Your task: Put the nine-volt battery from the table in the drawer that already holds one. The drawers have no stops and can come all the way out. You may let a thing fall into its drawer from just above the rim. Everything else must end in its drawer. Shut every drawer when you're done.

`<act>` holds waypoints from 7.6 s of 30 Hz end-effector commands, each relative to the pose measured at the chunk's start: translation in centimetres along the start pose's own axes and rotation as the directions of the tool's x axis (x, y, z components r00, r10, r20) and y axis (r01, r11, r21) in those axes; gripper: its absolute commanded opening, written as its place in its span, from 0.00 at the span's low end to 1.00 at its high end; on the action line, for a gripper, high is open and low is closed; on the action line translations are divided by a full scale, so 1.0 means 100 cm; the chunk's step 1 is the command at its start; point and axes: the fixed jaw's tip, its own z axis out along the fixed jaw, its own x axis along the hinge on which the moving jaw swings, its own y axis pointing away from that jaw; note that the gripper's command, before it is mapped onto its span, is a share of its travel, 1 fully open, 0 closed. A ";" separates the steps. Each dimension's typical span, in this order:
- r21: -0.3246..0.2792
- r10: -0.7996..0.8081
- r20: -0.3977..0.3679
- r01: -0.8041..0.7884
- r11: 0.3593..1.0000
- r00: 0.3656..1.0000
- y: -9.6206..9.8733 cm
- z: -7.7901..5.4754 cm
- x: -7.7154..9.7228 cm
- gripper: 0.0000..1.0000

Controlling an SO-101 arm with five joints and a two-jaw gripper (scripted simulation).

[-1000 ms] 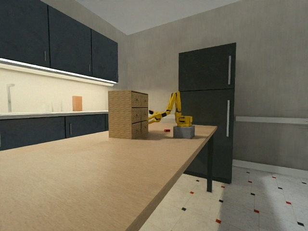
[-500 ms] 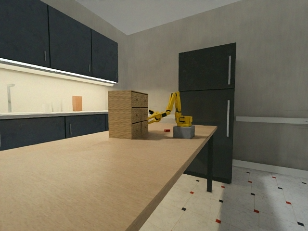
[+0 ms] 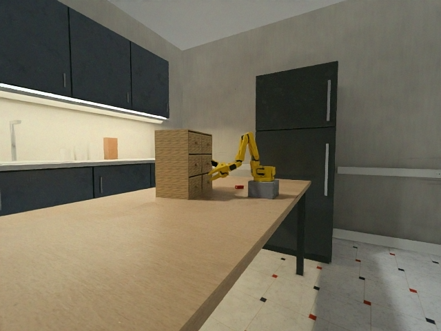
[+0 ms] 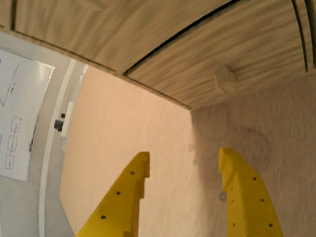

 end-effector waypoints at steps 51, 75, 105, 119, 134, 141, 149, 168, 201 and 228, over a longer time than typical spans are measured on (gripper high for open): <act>0.020 0.032 0.060 -0.033 0.999 0.998 -0.026 0.032 -0.004 0.21; 0.029 0.037 0.073 -0.039 0.999 0.997 -0.032 0.047 -0.008 0.21; 0.042 0.044 0.092 -0.048 0.998 0.995 -0.041 0.067 -0.013 0.21; 0.044 0.046 0.095 -0.050 0.998 0.994 -0.043 0.067 -0.013 0.21; 0.047 0.048 0.100 -0.053 0.997 0.994 -0.047 0.068 -0.013 0.21; 0.047 0.048 0.100 -0.053 0.997 0.994 -0.047 0.068 -0.013 0.21; 0.047 0.048 0.100 -0.053 0.997 0.994 -0.046 0.067 -0.013 0.21; 0.047 0.048 0.100 -0.053 0.998 0.994 -0.044 0.067 -0.015 0.21; 0.047 0.048 0.100 -0.053 0.998 0.994 -0.042 0.067 -0.016 0.21; 0.047 0.048 0.100 -0.052 0.998 0.994 -0.041 0.067 -0.017 0.21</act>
